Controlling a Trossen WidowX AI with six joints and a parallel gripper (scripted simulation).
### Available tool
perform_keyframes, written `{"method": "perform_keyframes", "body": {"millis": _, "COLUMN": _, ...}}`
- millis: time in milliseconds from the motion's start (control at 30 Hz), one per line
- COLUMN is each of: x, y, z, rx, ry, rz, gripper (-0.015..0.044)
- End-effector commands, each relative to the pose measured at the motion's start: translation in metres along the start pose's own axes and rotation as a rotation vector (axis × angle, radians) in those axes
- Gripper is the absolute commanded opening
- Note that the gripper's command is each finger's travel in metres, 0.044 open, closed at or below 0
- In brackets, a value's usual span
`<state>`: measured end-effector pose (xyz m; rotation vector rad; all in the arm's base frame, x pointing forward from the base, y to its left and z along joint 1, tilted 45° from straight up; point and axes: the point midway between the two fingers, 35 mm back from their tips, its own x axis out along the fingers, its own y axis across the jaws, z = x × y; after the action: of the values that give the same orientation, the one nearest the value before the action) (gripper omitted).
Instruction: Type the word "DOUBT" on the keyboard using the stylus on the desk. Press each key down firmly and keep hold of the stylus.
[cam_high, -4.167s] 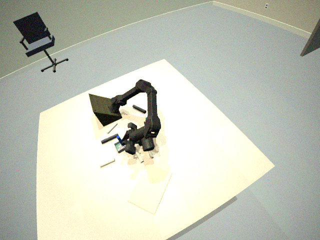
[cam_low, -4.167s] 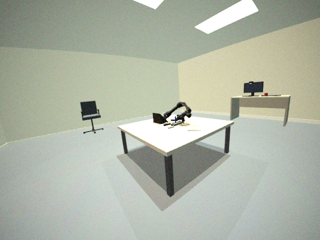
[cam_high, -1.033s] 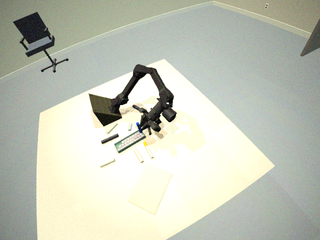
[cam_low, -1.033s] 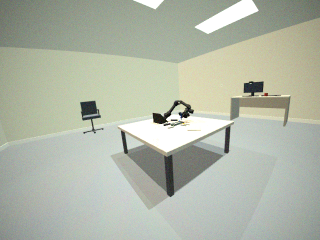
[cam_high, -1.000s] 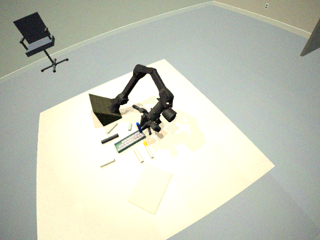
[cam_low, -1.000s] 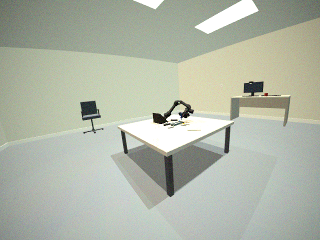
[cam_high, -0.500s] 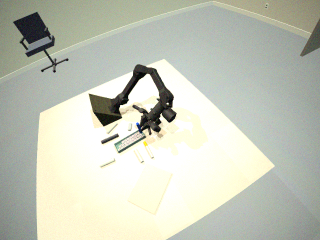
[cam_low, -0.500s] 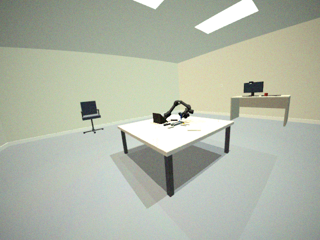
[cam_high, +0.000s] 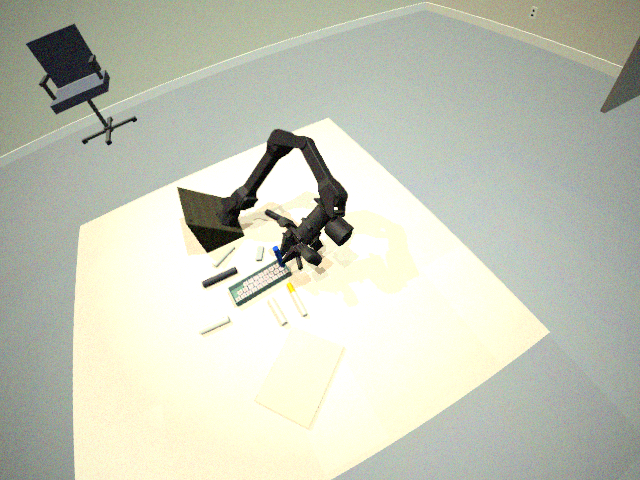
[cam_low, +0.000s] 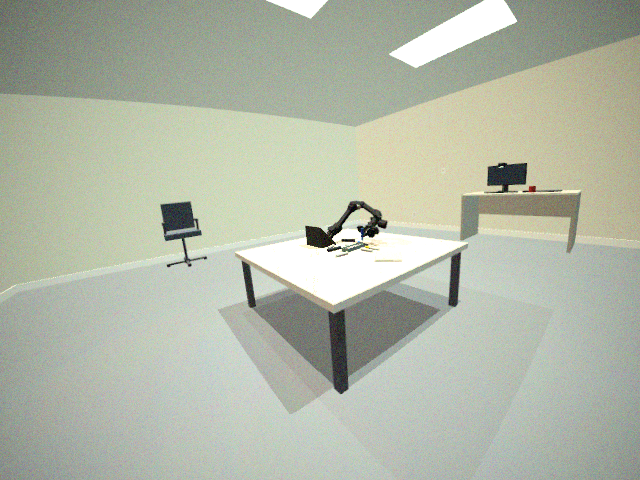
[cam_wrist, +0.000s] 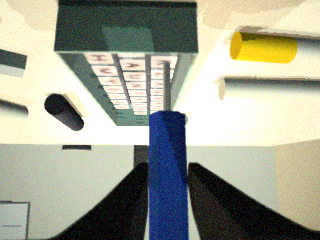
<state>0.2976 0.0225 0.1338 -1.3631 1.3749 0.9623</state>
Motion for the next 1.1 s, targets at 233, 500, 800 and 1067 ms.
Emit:
{"method": "perform_keyframes", "body": {"millis": 233, "x": 0.0037, "y": -0.0003, "z": 0.0053, "rx": 0.004, "ry": 0.003, "rz": -0.001, "gripper": 0.0081}}
{"method": "perform_keyframes", "body": {"millis": 500, "x": 0.0058, "y": -0.0003, "z": 0.0087, "rx": 0.004, "ry": 0.003, "rz": -0.001, "gripper": 0.0081}}
{"method": "perform_keyframes", "body": {"millis": 800, "x": 0.0064, "y": -0.0003, "z": 0.0099, "rx": 0.004, "ry": 0.003, "rz": -0.001, "gripper": 0.0081}}
{"method": "perform_keyframes", "body": {"millis": 1067, "x": 0.0031, "y": -0.0007, "z": 0.0041, "rx": 0.004, "ry": 0.003, "rz": -0.001, "gripper": 0.0081}}
